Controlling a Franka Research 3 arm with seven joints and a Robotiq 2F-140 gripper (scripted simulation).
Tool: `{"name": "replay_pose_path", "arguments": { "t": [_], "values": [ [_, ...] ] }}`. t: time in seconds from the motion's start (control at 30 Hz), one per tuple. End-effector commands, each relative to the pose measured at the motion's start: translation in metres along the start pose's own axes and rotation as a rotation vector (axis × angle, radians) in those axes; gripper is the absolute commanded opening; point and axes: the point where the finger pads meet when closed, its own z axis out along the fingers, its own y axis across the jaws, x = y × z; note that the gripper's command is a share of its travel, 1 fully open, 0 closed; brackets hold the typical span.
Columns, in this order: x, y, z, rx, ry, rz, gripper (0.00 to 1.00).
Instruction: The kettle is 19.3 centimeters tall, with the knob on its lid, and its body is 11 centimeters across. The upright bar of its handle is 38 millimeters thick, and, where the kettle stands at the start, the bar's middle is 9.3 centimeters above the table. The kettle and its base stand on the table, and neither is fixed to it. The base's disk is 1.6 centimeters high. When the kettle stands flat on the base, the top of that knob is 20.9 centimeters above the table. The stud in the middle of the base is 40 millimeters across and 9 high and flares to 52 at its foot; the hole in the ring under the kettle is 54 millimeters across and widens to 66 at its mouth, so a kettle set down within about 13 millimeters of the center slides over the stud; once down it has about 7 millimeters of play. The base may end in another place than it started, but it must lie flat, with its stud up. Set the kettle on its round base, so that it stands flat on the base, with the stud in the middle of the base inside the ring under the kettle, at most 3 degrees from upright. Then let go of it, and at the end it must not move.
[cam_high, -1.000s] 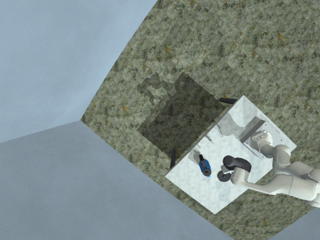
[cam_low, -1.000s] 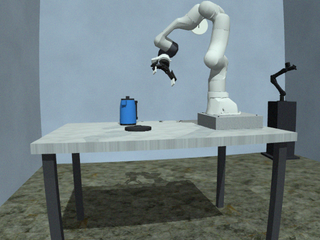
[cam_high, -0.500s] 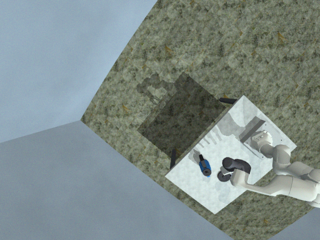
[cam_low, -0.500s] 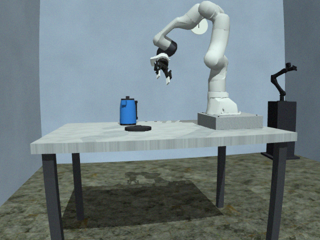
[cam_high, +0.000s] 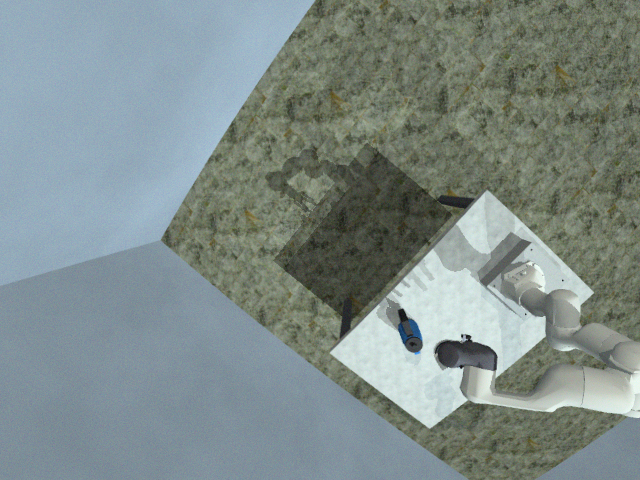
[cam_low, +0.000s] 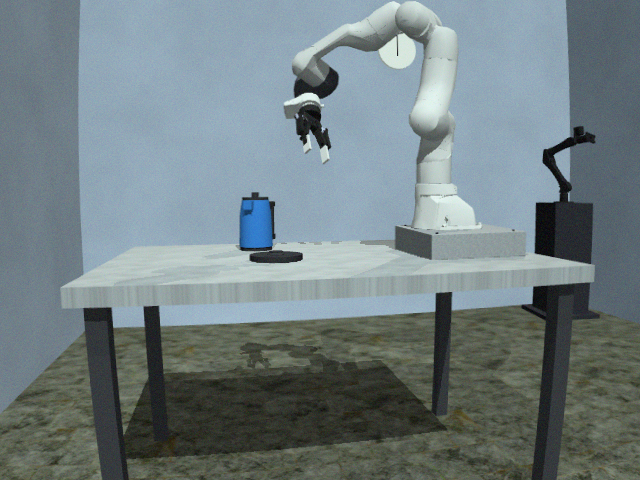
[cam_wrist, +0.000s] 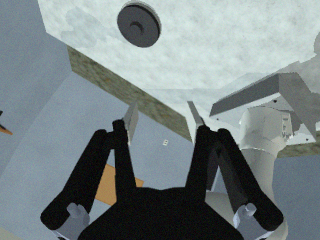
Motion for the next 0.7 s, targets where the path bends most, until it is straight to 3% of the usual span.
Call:
{"name": "replay_pose_path", "arguments": {
  "t": [0.0,0.1,0.17,0.23,0.47,0.67],
  "values": [
    [0.005,-0.01,-0.008,-0.095,0.027,0.06,0.47],
    [0.01,-0.026,-0.017,-0.166,0.067,0.054,0.47],
    [0.01,-0.026,-0.017,-0.166,0.067,0.054,0.47],
    [0.013,-0.038,-0.024,-0.212,0.099,0.049,0.47],
    [0.019,-0.091,-0.048,-0.349,0.234,0.027,0.47],
    [0.016,-0.142,-0.066,-0.423,0.362,0.006,0.47]
  ]
}}
